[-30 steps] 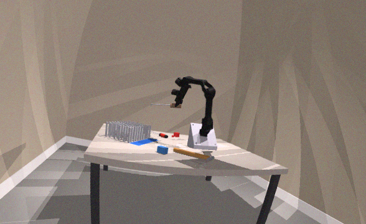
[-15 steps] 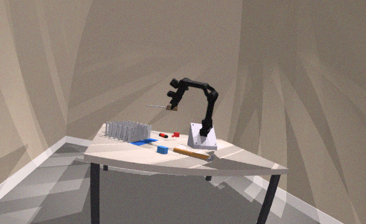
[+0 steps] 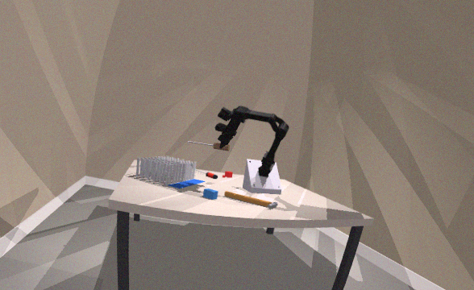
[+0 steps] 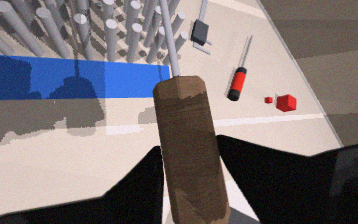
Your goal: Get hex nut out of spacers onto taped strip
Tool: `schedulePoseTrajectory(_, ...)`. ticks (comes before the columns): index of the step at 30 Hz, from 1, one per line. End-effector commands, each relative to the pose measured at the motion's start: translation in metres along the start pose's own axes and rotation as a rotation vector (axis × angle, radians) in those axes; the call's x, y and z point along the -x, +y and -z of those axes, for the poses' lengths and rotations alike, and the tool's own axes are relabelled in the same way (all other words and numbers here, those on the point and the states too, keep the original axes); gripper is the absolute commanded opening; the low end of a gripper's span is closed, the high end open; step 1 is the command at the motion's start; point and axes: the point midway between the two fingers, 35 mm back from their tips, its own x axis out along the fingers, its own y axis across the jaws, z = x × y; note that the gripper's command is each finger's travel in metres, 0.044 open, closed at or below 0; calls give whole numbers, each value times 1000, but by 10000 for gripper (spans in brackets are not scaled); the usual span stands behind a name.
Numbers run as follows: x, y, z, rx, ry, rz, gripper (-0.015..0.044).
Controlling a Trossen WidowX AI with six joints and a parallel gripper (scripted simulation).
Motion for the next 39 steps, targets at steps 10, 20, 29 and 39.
schedulePoseTrajectory(10,2,71,46,-74,9,-37,0)
schedulePoseTrajectory(20,-12,80,50,-77,10,-36,0)
schedulePoseTrajectory(29,-60,101,63,-75,8,-31,0)
schedulePoseTrajectory(39,-110,121,90,-75,7,-37,0)
